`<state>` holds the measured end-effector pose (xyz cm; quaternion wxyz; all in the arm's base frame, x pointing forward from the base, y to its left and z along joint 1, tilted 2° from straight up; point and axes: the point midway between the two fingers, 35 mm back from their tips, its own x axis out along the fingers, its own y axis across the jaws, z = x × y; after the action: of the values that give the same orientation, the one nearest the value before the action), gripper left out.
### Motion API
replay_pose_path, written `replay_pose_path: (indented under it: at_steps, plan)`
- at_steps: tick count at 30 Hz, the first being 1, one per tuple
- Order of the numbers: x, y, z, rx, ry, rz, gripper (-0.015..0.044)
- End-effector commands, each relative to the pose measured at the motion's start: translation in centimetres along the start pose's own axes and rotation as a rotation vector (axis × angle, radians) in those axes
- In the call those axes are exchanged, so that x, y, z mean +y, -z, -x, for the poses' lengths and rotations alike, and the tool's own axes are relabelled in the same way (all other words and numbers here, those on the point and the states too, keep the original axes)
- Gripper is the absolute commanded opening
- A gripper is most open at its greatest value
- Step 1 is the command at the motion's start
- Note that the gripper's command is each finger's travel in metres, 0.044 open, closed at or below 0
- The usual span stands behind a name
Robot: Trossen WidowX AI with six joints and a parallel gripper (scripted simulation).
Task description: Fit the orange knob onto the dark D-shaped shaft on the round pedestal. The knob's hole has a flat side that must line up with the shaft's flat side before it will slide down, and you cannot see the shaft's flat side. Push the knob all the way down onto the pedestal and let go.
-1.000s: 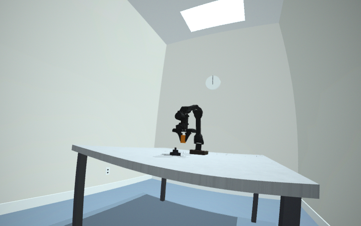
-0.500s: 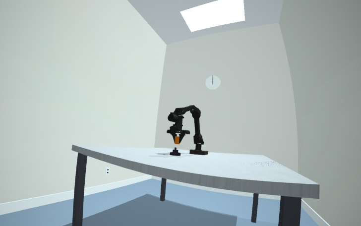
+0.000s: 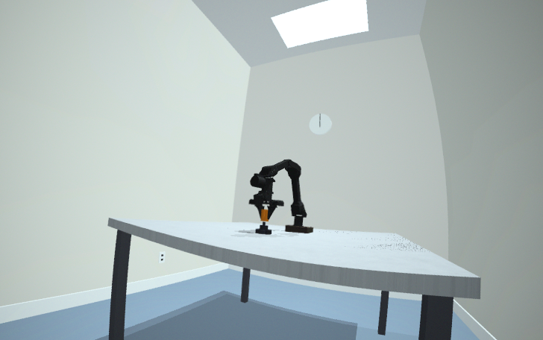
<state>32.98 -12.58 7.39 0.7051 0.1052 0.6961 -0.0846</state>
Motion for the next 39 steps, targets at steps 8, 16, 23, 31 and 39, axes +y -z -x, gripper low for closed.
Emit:
replay_pose_path:
  at_steps: [8,16,23,31,39]
  plan:
    - [-0.18,-0.2,-0.21,-0.002,0.003,0.0,0.0]
    - [-0.17,-0.09,-0.41,-0.001,0.003,0.0,0.0]
    - [-0.12,-0.12,-0.54,-0.001,0.003,0.0,0.0]
    - [-0.11,-0.12,-0.53,-0.001,0.003,0.0,0.0]
    - [-0.11,-0.12,-0.57,-0.001,0.003,0.0,0.0]
